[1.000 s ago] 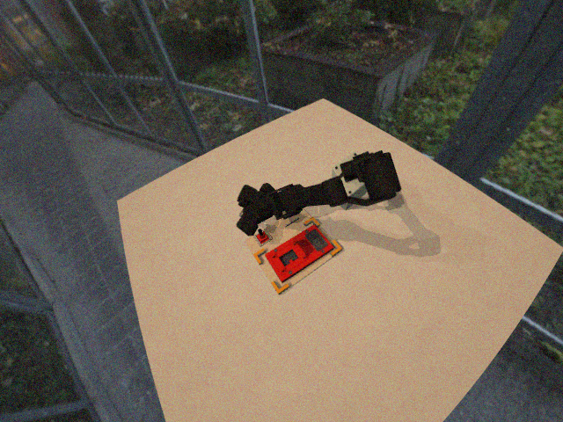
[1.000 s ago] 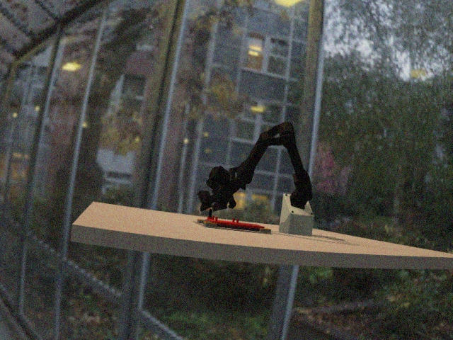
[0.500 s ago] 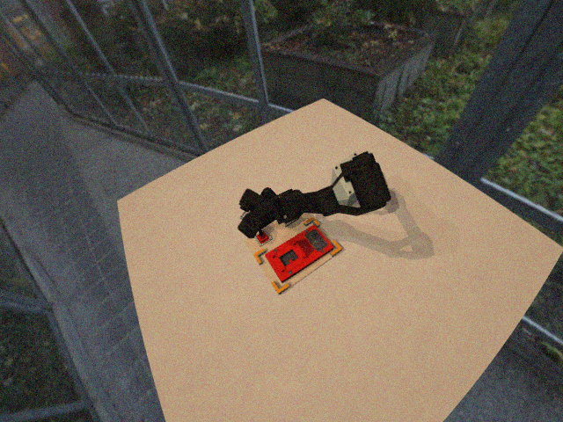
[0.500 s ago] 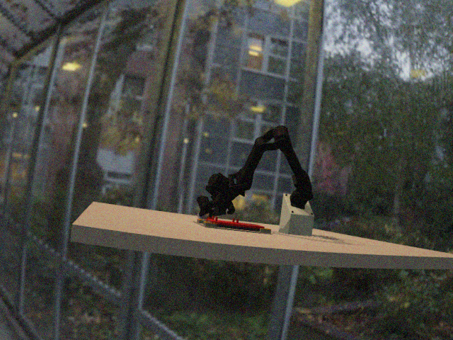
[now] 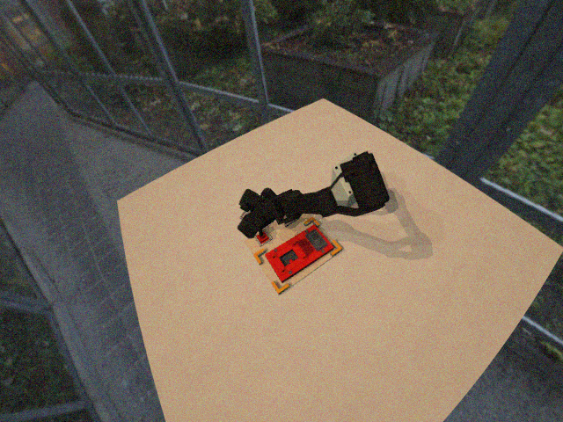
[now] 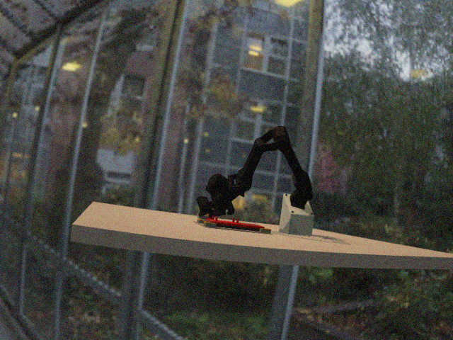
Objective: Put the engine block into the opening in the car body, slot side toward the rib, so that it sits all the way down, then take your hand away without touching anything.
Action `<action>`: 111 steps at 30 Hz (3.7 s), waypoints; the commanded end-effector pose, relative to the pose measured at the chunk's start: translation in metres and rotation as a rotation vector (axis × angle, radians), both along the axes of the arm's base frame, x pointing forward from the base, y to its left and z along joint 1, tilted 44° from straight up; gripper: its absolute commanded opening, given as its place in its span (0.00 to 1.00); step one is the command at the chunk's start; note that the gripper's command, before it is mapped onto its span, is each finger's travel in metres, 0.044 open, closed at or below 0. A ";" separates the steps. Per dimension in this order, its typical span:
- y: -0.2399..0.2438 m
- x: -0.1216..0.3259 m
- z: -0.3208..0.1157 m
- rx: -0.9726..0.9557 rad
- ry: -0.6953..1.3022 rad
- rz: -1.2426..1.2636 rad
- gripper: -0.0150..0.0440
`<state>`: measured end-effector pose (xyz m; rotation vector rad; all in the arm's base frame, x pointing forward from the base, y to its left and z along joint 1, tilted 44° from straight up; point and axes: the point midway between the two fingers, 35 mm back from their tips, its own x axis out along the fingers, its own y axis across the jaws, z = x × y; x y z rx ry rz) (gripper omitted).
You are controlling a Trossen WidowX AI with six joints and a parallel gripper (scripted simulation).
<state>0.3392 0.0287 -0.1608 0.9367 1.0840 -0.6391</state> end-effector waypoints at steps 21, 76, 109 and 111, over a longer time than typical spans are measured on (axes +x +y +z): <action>-0.001 0.002 -0.004 -0.003 0.000 0.008 0.65; -0.013 0.000 0.029 0.114 0.111 -0.127 1.00; -0.042 0.013 0.037 0.576 0.667 -0.880 1.00; -0.044 0.013 0.040 0.601 0.704 -0.931 1.00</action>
